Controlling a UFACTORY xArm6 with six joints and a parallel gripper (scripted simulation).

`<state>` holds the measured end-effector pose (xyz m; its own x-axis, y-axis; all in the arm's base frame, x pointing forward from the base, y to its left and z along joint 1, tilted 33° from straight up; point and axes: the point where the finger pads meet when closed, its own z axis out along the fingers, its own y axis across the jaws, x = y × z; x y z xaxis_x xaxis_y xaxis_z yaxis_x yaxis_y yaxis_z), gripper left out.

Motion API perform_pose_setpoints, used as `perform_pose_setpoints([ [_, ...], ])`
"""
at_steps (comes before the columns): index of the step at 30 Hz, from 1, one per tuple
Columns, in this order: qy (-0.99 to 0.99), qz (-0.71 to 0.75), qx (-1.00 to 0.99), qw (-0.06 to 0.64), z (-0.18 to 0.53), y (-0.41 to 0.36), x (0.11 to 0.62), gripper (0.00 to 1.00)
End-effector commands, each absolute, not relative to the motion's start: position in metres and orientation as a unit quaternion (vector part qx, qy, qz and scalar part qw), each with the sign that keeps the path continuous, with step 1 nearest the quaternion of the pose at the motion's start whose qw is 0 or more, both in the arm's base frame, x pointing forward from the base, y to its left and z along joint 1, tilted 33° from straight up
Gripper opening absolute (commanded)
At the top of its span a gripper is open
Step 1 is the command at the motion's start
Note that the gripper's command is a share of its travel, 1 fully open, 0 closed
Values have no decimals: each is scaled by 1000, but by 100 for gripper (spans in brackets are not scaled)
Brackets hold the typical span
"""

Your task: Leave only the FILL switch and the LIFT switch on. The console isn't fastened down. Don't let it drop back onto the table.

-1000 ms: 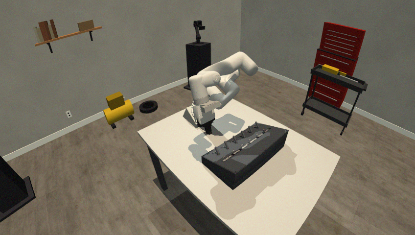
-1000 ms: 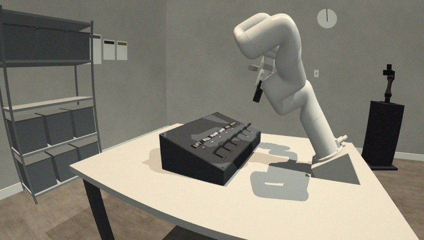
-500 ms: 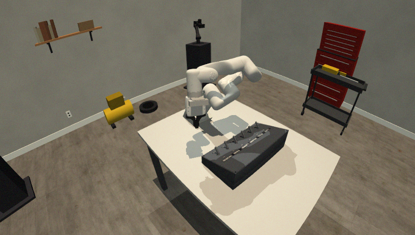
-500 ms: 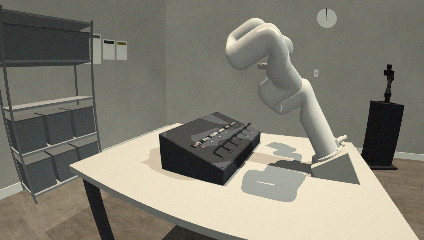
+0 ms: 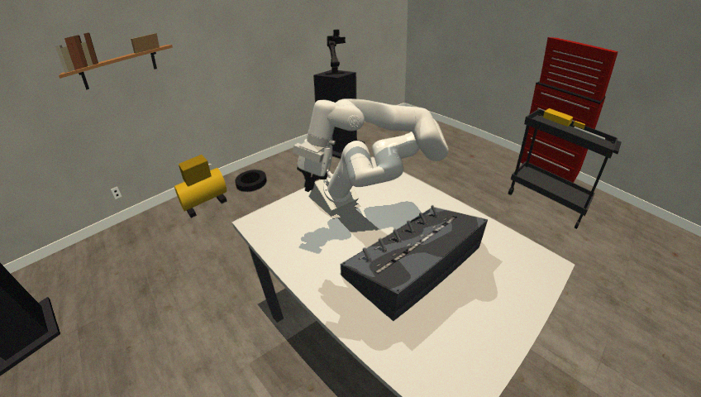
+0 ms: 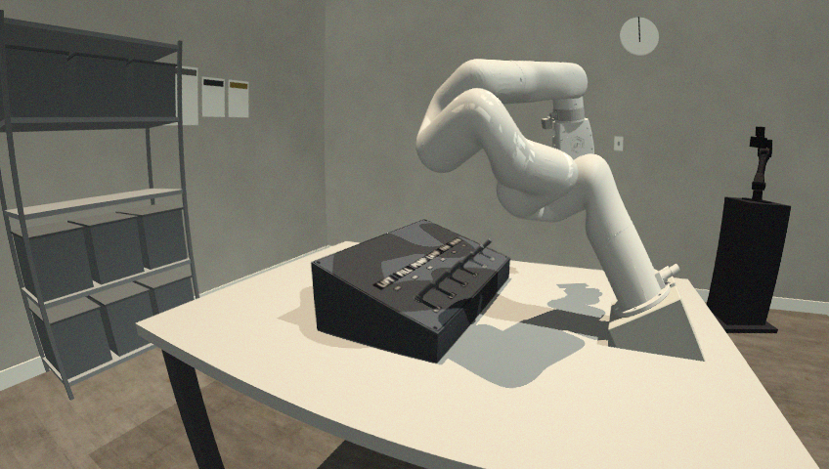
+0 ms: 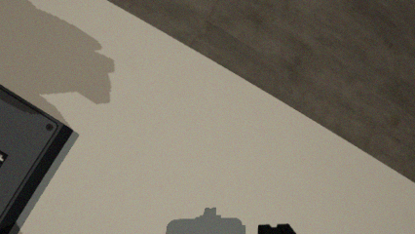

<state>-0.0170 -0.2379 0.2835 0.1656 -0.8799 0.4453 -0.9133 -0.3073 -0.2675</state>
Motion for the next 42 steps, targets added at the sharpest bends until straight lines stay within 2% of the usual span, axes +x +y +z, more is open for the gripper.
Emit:
perform_pose_setpoints([
  [1,-654,241,716,29,278,-223,-46,0],
  [7,-768,195,610,21,262,-180,-97,0],
  [19,-904,123,410,10,247,-120,-136,0],
  [22,-945,92,312,5,240,-73,-151,0],
  [33,-999,13,51,-7,232,2,-151,0],
  [34,-1000,5,27,-8,230,26,-145,0],
  [36,-1000,5,27,-8,230,26,-145,0],
  [37,-999,-16,-47,-12,230,50,-136,0],
  [42,-987,-48,-150,-17,229,71,-125,0],
])
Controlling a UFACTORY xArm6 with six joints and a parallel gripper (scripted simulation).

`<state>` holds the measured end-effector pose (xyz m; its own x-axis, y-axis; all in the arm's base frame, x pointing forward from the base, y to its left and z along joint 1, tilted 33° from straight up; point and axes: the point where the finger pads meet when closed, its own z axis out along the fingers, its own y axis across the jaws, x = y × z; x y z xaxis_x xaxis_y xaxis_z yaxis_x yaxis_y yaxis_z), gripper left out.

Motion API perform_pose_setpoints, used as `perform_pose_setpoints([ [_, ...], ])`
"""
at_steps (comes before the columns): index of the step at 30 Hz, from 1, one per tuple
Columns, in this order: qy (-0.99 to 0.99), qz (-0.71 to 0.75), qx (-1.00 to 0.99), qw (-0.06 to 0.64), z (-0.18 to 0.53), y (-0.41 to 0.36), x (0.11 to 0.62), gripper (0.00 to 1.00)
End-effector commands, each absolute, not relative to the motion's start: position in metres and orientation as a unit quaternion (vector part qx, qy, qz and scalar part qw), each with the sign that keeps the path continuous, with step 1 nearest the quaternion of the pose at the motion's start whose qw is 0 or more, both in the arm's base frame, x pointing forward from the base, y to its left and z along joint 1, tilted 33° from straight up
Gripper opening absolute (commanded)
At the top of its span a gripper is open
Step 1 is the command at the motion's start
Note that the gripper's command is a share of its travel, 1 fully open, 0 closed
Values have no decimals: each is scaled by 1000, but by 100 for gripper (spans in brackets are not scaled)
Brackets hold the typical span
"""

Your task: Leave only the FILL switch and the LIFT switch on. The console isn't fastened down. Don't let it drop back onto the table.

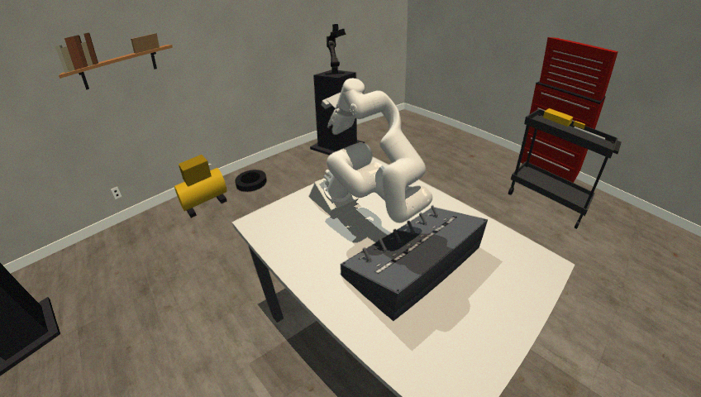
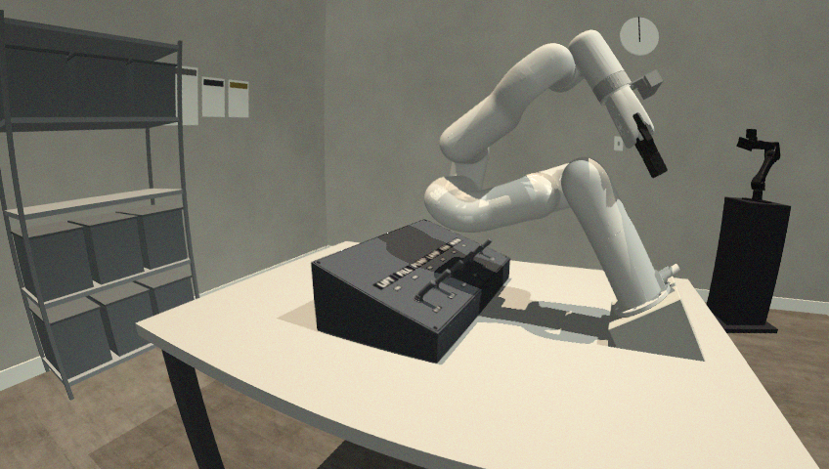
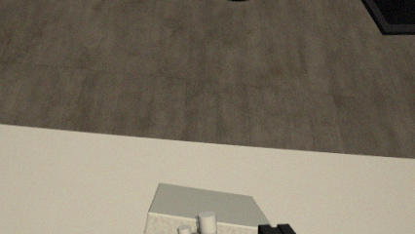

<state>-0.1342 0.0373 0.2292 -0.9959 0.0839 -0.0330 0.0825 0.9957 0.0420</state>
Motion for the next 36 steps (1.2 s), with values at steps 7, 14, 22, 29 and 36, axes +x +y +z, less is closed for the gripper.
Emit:
perform_pose_setpoints([
  [7,943,99,318,25,232,124,-77,0],
  [14,874,149,461,35,238,155,-17,0],
  [22,756,209,619,46,248,163,44,0],
  [29,625,260,735,54,259,154,98,0],
  [36,484,309,817,61,273,127,150,0],
])
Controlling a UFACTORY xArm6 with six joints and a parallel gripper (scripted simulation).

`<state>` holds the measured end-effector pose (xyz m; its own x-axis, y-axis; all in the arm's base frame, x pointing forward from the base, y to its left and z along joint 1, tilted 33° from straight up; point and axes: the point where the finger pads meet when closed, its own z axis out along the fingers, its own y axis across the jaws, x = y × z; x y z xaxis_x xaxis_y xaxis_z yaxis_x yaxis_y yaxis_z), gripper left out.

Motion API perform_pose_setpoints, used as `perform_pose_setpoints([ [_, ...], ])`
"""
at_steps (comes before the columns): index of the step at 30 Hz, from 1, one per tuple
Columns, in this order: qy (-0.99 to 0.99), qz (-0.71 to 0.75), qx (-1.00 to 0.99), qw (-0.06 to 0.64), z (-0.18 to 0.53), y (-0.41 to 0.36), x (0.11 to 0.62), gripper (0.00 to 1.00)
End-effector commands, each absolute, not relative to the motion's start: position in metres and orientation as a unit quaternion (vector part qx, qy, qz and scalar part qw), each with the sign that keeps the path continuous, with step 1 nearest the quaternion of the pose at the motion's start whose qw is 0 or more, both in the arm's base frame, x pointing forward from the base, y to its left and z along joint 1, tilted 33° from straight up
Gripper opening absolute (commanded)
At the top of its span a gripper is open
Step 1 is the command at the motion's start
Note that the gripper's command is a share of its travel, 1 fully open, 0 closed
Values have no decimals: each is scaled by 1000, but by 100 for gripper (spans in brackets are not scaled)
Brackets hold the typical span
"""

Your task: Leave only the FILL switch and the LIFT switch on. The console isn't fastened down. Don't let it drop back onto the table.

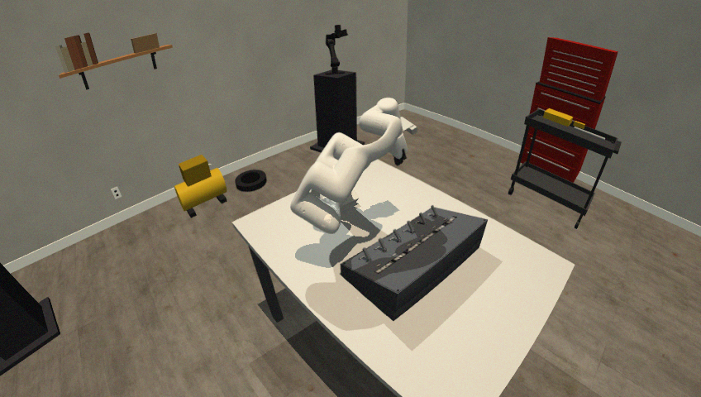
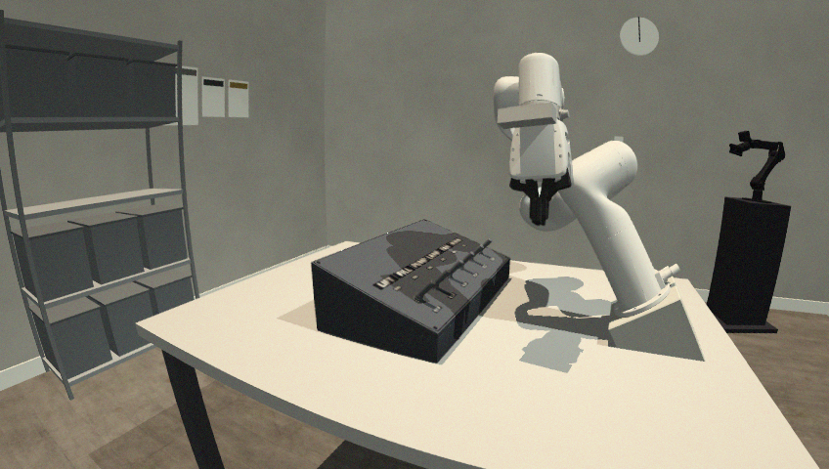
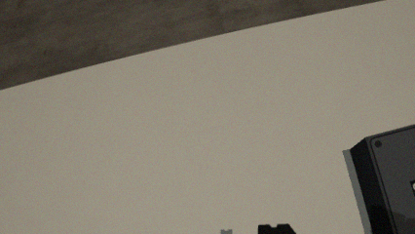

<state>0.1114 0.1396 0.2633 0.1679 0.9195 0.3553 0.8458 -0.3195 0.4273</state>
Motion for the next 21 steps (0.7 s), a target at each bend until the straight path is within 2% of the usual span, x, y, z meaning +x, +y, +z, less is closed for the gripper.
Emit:
perform_pose_setpoints([
  [1,461,315,827,62,273,127,150,0],
  [7,311,359,877,66,286,93,187,0],
  [9,311,359,877,66,286,93,187,0],
  [10,237,376,893,66,288,88,191,0],
  [21,3,415,908,56,295,69,204,0],
])
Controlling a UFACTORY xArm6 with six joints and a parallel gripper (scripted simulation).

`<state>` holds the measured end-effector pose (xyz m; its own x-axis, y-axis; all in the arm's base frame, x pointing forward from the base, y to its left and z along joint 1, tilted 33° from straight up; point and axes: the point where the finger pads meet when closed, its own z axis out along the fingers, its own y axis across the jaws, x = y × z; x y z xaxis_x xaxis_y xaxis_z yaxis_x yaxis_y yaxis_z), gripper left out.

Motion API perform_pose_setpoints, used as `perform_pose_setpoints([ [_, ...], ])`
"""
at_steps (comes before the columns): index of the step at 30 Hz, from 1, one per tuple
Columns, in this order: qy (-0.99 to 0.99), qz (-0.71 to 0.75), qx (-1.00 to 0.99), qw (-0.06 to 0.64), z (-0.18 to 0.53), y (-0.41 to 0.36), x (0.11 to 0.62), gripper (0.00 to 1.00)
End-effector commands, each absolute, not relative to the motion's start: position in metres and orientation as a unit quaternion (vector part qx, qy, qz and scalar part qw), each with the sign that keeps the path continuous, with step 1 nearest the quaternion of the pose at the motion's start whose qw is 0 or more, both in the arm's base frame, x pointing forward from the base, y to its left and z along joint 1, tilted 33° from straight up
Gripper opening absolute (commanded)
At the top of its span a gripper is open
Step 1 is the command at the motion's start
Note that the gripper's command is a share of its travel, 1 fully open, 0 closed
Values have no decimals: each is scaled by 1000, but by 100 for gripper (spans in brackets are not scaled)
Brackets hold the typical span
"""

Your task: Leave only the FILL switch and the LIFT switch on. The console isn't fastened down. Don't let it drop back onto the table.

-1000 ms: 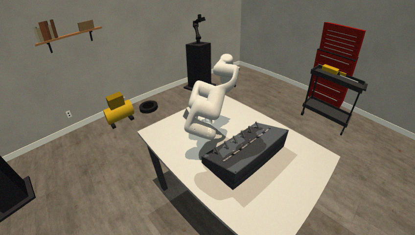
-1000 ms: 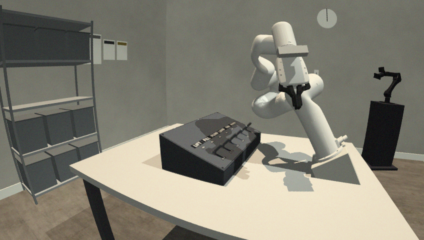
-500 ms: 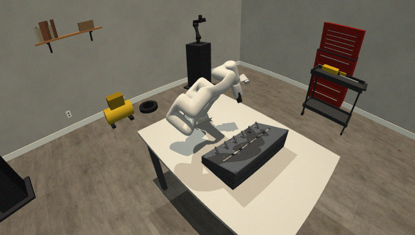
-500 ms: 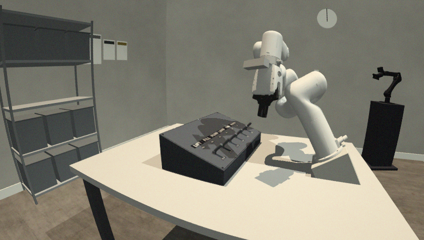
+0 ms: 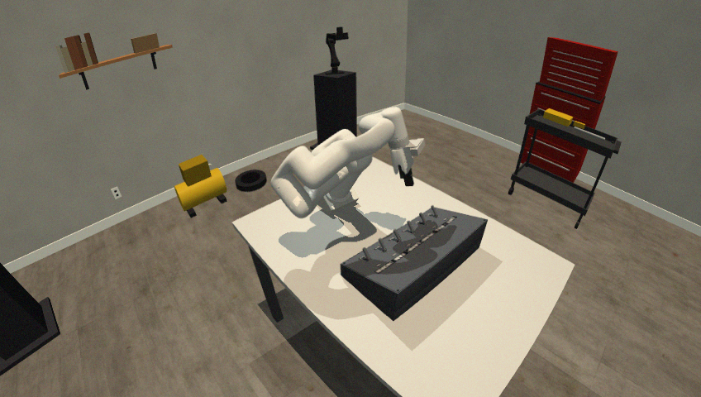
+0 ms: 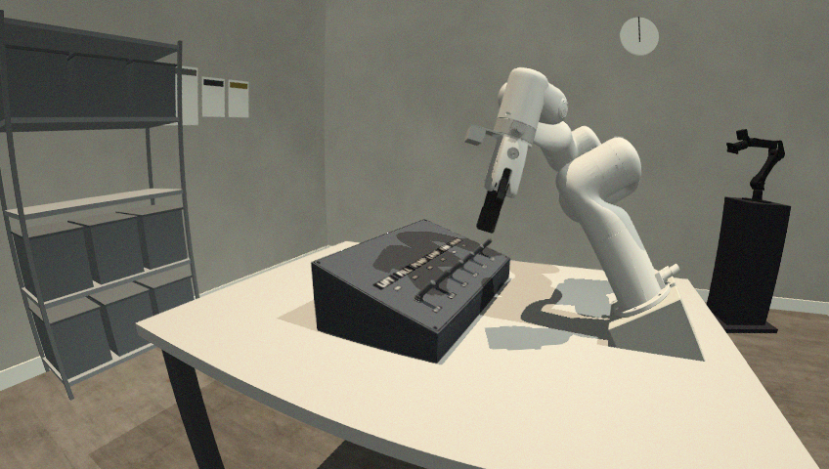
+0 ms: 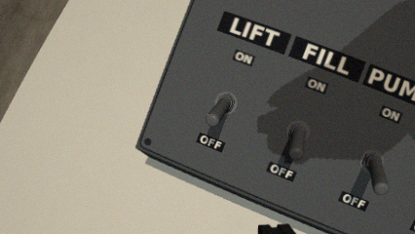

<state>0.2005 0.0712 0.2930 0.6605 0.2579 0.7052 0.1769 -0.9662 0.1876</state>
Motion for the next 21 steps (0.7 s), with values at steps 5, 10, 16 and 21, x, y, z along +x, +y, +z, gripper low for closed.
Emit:
perform_pose_setpoints([
  [5,-59,421,903,55,295,69,204,0],
  [10,-92,425,898,57,295,69,204,0],
  [16,-92,425,898,57,295,69,204,0],
  [21,-92,425,898,57,295,69,204,0],
])
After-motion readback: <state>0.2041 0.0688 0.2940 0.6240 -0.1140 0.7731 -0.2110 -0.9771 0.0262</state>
